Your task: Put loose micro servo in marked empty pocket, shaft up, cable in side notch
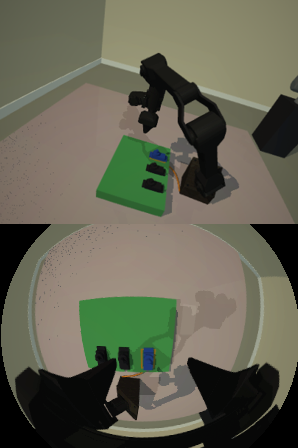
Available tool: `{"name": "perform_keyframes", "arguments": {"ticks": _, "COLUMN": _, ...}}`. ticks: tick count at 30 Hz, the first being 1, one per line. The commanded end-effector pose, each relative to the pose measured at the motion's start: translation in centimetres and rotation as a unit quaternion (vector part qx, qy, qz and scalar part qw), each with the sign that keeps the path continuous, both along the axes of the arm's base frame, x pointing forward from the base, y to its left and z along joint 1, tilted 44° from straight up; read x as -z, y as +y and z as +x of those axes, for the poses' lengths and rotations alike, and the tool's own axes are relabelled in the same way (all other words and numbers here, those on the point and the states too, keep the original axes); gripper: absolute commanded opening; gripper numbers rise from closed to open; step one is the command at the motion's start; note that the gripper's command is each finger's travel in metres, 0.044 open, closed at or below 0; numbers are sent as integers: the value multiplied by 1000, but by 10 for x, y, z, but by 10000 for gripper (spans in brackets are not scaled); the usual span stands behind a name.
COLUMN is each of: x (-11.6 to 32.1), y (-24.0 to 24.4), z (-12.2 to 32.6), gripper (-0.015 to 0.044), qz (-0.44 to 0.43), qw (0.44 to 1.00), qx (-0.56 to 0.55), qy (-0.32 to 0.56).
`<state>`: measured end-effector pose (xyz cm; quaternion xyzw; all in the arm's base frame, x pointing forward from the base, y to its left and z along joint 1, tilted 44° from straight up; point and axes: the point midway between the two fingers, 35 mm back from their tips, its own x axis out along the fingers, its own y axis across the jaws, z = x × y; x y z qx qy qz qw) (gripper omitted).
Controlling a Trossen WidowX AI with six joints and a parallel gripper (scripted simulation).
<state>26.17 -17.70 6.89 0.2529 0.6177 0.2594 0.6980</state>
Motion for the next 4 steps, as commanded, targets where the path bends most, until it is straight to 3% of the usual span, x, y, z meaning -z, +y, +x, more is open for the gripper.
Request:
{"name": "perform_keyframes", "arguments": {"ticks": 1, "x": -1, "y": 0, "z": -1, "gripper": 440, "qz": -2, "qw": 1000, "qx": -2, "qy": -1}}
{"name": "perform_keyframes", "arguments": {"ticks": 4, "x": -1, "y": 0, "z": -1, "gripper": 440, "qz": -2, "qw": 1000, "qx": -2, "qy": -1}}
